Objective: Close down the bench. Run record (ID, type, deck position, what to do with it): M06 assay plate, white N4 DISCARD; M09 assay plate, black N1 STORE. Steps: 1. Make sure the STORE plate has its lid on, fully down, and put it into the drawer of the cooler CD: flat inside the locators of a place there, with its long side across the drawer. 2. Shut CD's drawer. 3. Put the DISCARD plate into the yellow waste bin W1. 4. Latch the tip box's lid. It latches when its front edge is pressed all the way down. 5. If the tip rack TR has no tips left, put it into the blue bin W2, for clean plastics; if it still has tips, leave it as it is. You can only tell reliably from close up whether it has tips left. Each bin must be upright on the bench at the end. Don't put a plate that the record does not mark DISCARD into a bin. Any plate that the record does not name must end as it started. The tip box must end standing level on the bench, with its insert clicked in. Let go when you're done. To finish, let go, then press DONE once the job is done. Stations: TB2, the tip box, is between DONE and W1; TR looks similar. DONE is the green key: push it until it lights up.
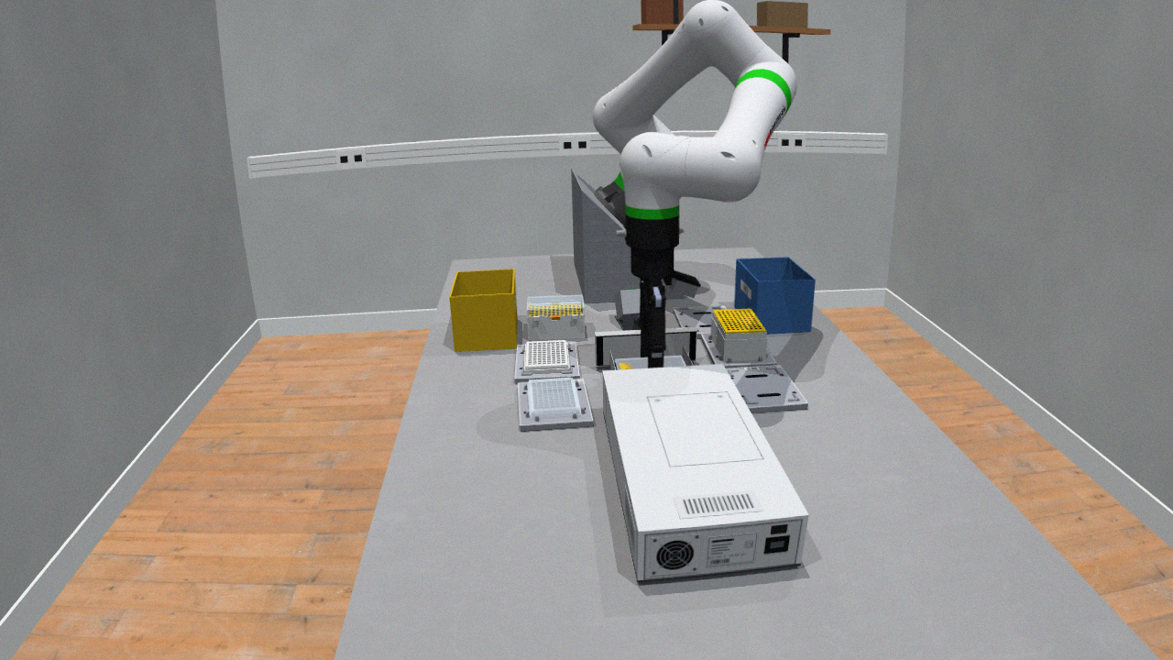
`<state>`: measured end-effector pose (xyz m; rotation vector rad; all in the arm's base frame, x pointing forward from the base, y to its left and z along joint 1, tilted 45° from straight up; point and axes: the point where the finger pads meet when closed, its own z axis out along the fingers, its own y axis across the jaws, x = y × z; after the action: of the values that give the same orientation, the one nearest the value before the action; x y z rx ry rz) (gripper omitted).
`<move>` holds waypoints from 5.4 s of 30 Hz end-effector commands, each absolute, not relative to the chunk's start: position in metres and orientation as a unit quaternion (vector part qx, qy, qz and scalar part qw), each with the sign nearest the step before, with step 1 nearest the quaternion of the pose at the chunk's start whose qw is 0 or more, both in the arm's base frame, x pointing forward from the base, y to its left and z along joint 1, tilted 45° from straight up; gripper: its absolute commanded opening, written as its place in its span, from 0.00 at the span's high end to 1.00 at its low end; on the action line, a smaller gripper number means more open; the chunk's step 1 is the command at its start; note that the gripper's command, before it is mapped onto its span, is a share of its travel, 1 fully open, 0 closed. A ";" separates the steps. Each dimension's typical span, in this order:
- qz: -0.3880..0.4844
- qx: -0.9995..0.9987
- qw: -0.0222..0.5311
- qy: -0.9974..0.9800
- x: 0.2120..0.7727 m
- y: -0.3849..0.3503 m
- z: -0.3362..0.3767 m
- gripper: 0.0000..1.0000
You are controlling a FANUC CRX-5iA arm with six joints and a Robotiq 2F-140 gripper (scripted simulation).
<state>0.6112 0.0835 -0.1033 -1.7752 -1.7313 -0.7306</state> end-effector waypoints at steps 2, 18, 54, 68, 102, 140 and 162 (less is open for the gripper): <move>-0.272 -0.661 0.274 -0.644 0.612 0.082 -0.103 0.90; -0.272 -0.661 0.274 -0.644 0.612 0.082 -0.103 0.90; -0.272 -0.661 0.274 -0.644 0.612 0.082 -0.103 0.90; -0.272 -0.661 0.274 -0.644 0.612 0.082 -0.103 0.35; -0.272 -0.661 0.274 -0.644 0.612 0.066 -0.087 0.35; -0.272 -0.661 0.274 -0.644 0.611 0.034 -0.055 0.35; -0.272 -0.661 0.274 -0.644 0.611 0.015 -0.036 0.35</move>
<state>0.6106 0.0185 -0.0394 -1.7753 -1.7313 -0.7306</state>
